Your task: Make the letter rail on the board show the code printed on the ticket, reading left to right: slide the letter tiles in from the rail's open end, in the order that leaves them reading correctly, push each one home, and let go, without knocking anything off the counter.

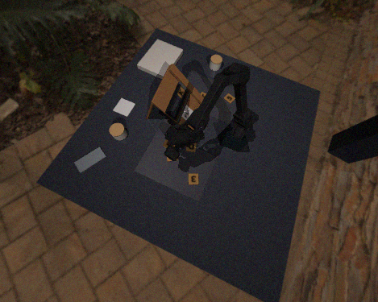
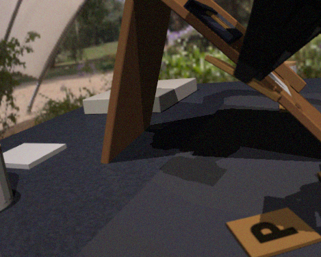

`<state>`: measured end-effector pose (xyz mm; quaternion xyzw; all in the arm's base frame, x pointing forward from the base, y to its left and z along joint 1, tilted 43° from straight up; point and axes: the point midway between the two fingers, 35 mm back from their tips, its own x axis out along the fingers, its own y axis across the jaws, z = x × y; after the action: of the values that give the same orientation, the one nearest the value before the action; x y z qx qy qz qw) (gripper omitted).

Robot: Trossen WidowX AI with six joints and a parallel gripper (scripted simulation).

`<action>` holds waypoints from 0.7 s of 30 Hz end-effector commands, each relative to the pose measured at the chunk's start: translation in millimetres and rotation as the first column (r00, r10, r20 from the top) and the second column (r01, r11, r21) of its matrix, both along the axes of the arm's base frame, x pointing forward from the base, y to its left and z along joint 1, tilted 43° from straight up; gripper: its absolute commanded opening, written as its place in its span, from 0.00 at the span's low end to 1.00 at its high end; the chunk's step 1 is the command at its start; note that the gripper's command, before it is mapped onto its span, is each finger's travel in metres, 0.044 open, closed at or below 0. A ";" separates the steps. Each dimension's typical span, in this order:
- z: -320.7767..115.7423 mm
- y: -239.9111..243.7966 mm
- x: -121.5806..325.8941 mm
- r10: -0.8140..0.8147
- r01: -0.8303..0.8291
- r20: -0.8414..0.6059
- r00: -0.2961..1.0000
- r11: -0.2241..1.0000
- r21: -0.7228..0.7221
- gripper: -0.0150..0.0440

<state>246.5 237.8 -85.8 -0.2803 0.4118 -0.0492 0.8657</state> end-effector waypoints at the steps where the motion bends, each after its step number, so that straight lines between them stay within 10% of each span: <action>1: 19.8 7.7 13.7 0.089 -0.087 0.052 0.995 0.995 -0.047 0.25; 21: 56.1 16.7 33.7 0.214 -0.193 0.132 0.968 0.969 -0.156 0.25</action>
<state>279.4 254.2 -31.1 -0.3754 0.3132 -0.0098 0.8723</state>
